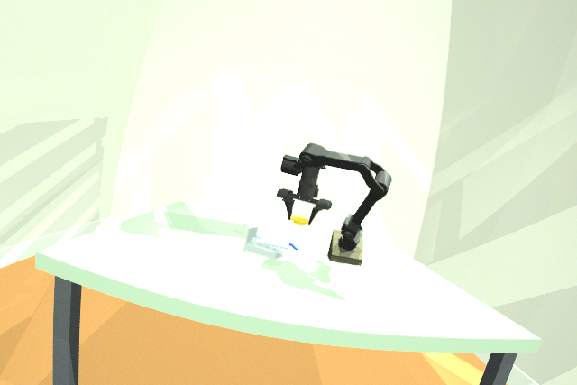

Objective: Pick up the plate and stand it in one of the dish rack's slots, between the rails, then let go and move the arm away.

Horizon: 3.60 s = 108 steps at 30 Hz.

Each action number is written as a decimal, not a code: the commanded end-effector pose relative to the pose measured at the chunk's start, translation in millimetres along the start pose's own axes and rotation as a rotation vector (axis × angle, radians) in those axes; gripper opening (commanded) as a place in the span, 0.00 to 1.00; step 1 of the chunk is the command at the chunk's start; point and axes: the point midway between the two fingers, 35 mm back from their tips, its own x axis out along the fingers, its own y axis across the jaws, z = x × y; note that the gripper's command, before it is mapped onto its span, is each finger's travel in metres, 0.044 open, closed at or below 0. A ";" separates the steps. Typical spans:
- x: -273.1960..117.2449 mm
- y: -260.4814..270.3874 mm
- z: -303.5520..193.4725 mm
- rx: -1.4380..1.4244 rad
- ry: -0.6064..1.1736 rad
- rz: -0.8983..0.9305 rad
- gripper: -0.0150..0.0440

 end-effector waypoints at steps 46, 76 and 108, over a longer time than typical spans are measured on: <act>81.2 33.0 28.1 -0.892 -0.933 0.424 0.25; 77.6 13.0 -10.3 -1.124 -1.141 1.026 0.25; 94.7 11.2 -17.9 -1.122 -1.137 1.180 0.25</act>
